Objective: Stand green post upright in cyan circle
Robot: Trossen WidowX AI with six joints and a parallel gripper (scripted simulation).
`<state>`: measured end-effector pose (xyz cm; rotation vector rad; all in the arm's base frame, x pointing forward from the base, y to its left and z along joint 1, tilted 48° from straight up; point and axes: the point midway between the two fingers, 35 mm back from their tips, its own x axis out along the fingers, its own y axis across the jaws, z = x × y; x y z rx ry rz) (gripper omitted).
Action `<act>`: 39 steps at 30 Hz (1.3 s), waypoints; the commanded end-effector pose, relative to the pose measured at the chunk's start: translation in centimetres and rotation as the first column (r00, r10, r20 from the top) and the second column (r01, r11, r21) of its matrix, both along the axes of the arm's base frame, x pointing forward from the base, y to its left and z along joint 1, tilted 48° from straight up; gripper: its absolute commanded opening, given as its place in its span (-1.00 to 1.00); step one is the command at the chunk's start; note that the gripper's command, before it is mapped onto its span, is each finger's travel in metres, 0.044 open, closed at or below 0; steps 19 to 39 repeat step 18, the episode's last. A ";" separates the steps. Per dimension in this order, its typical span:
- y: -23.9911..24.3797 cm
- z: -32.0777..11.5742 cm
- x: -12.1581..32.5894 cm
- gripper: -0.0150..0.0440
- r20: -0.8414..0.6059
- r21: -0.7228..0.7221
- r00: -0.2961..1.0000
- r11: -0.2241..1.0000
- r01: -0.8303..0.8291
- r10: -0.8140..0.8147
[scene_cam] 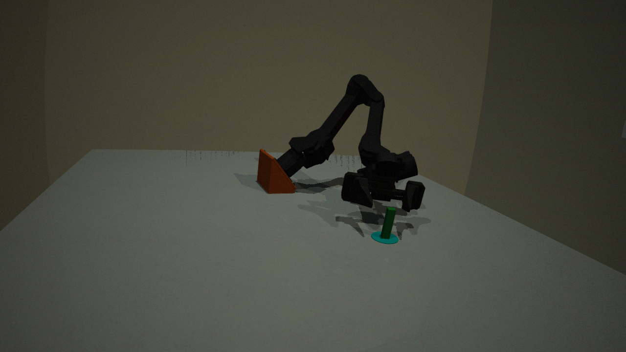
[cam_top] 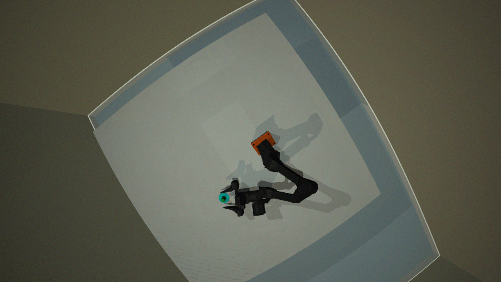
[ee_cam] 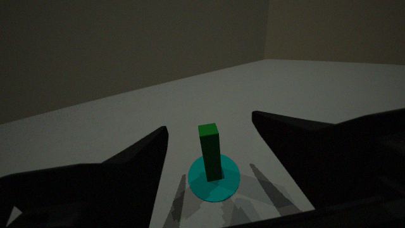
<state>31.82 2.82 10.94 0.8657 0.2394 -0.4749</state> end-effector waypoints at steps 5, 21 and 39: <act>-3.8 3.9 -0.3 0.86 0.020 0.002 1.000 1.000 0.009 -0.009; -5.8 4.3 0.5 0.86 -0.179 -0.030 0.980 0.995 -0.094 0.087; -5.8 4.3 0.5 0.86 -0.179 -0.030 0.980 0.995 -0.094 0.087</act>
